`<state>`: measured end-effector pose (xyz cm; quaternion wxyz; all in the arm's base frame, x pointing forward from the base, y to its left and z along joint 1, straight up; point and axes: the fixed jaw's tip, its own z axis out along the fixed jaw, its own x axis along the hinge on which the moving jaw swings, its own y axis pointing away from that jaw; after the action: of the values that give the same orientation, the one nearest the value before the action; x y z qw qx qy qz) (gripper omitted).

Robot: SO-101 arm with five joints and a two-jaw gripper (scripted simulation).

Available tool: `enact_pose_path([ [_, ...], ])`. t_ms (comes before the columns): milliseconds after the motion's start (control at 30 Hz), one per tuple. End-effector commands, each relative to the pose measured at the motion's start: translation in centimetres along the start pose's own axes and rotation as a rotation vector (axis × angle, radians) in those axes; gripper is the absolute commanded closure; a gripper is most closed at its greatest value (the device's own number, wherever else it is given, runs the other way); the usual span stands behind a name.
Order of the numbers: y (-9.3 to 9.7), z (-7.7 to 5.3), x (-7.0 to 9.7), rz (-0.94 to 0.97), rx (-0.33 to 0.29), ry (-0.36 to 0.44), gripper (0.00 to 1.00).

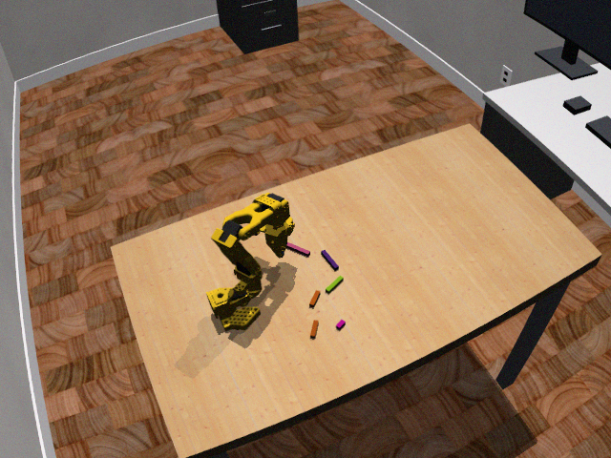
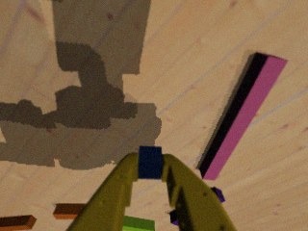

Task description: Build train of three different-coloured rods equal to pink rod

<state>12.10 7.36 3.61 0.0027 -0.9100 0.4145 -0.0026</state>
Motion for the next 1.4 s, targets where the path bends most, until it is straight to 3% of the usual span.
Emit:
enact_pose_path([
  [0,-0.9,-0.4,0.0,0.000,0.060,0.008,1.00],
  [567,-1.0,1.1,0.0,0.000,0.060,0.008,1.00],
  [1367,-1.0,1.2,0.0,0.000,0.060,0.008,1.00],
])
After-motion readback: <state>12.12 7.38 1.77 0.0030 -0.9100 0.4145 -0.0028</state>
